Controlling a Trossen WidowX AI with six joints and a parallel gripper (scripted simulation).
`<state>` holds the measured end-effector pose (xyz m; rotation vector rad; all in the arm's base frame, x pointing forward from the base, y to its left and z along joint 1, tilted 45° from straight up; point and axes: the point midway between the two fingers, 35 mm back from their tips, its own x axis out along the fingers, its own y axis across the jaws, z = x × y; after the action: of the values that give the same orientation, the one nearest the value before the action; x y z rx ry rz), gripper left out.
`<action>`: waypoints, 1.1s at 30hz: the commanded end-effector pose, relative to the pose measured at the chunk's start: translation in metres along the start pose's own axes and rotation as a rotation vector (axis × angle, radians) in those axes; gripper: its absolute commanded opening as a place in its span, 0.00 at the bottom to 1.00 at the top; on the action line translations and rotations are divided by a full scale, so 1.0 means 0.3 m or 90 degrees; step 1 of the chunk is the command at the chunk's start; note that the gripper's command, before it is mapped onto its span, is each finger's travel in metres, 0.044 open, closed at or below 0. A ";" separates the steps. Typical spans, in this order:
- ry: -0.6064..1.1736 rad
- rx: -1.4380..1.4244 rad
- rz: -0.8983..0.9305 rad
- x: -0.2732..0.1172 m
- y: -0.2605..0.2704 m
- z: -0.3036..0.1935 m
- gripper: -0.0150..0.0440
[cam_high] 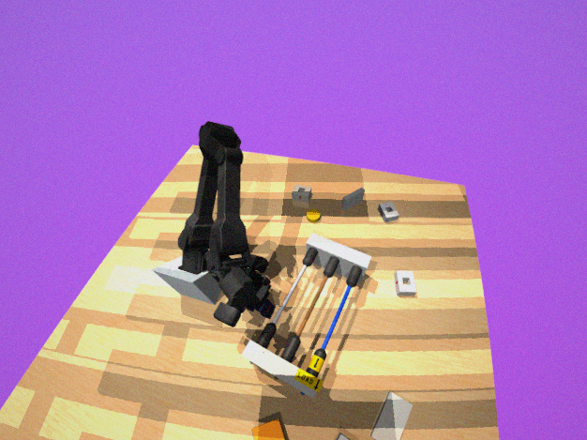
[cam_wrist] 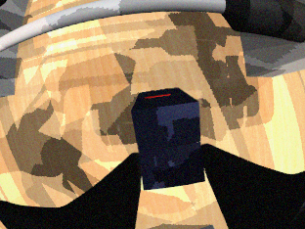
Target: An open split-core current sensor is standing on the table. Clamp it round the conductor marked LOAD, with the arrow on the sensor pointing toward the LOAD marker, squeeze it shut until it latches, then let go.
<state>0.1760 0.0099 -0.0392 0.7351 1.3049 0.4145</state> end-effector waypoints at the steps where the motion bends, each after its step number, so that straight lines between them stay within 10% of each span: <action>1: 0.000 0.001 0.000 0.000 0.000 0.001 0.39; 11: 0.000 0.001 0.000 0.000 0.000 0.001 0.81; 25: -0.001 0.007 -0.005 -0.188 -0.004 -0.010 0.80; 33: 0.066 0.438 -0.026 -0.187 -0.002 0.035 0.80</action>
<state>0.1651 -0.0266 0.0002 1.0338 1.4554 0.1863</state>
